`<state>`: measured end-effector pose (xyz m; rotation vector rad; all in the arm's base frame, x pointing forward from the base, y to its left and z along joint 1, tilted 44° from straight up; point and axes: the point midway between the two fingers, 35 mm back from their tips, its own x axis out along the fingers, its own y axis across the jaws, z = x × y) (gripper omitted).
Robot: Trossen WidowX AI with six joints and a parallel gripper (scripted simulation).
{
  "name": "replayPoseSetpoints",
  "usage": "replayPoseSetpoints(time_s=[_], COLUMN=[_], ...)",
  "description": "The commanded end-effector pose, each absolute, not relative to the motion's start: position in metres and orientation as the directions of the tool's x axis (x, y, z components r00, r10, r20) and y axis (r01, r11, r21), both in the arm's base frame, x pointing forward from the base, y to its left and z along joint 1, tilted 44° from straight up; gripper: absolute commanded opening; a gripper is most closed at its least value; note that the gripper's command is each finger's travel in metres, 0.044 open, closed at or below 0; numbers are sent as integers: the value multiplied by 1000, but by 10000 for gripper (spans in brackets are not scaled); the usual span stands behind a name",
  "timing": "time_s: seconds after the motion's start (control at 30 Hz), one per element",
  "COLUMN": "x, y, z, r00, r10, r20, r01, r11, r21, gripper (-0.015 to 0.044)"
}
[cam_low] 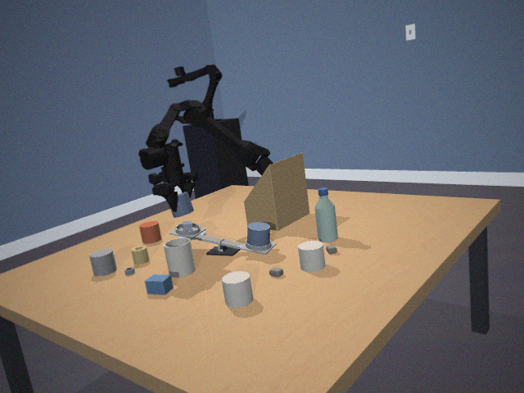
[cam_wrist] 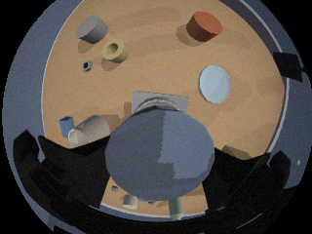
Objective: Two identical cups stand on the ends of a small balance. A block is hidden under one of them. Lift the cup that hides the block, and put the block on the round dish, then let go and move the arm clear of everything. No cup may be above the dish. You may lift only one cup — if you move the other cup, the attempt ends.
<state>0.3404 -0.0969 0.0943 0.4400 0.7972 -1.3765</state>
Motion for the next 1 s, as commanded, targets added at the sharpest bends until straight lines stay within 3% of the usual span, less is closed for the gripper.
replayPoseSetpoints(time_s=[0.0,0.97], x=[341,337], y=[-92,-85], z=[102,108], r00=[6,-3], r10=[-695,-695], r20=[-719,-719], r01=[972,970], r11=[173,172], r21=[-159,-170], gripper=[0,0])
